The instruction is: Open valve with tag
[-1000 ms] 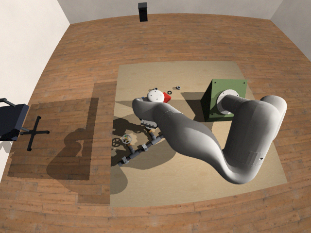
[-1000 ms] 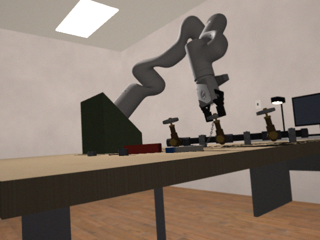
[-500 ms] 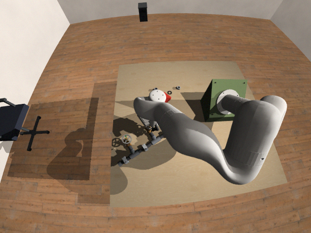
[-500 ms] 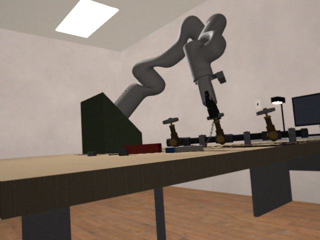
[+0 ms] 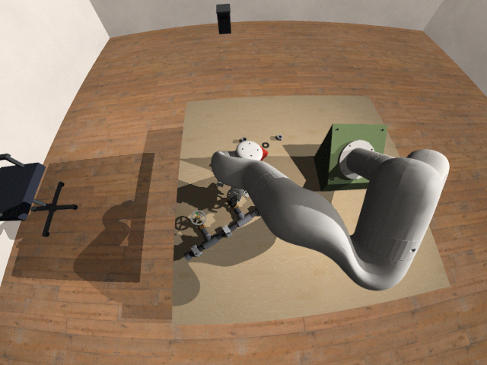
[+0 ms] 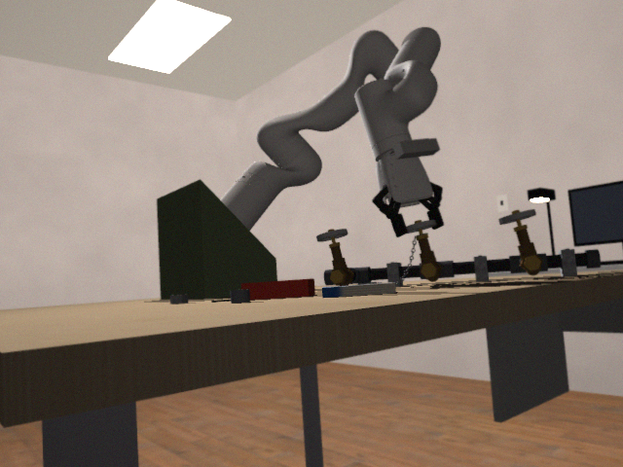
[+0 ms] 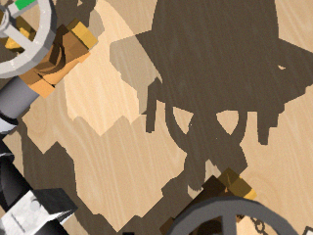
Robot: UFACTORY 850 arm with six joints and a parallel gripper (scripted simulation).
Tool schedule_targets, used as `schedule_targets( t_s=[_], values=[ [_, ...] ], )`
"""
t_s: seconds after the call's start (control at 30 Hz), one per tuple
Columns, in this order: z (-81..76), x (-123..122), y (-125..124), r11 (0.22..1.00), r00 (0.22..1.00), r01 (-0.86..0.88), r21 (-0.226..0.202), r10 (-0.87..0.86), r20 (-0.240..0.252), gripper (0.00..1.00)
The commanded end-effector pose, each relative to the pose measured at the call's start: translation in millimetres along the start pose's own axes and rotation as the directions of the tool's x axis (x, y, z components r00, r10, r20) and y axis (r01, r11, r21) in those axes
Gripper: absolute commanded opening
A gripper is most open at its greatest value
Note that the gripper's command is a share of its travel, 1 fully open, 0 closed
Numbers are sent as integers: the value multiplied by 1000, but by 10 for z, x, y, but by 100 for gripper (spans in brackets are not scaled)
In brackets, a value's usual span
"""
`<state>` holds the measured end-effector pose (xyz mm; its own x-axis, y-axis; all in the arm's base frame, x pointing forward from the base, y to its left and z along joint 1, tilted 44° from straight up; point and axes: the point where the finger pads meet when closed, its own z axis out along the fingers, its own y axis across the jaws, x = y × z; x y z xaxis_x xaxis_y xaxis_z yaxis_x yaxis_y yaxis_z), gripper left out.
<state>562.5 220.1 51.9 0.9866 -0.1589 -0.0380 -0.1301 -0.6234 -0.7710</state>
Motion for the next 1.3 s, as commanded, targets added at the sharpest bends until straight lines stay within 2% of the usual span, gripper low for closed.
schedule_targets(
  t_s=[0.0, 0.1, 0.17, 0.2, 0.33, 0.6, 0.83, 0.87, 1.27],
  values=[
    [-6, 10, -4, 962, 962, -274, -18, 274, 18, 100],
    [-6, 10, -4, 901, 901, -433, -20, 433, 12, 100],
    [-6, 10, -4, 901, 901, -433, -20, 433, 12, 100],
    [-6, 10, -4, 817, 818, -575, -25, 576, 10, 100],
    [-6, 10, -4, 702, 703, -711, -26, 712, 5, 100],
    [-6, 10, -4, 352, 352, -934, -62, 936, 4, 100],
    [-6, 10, -4, 341, 341, -938, -62, 940, 3, 100],
    [-6, 10, -4, 341, 341, -938, -62, 940, 3, 0],
    [-6, 10, -4, 341, 341, -938, -62, 940, 3, 0]
  ],
)
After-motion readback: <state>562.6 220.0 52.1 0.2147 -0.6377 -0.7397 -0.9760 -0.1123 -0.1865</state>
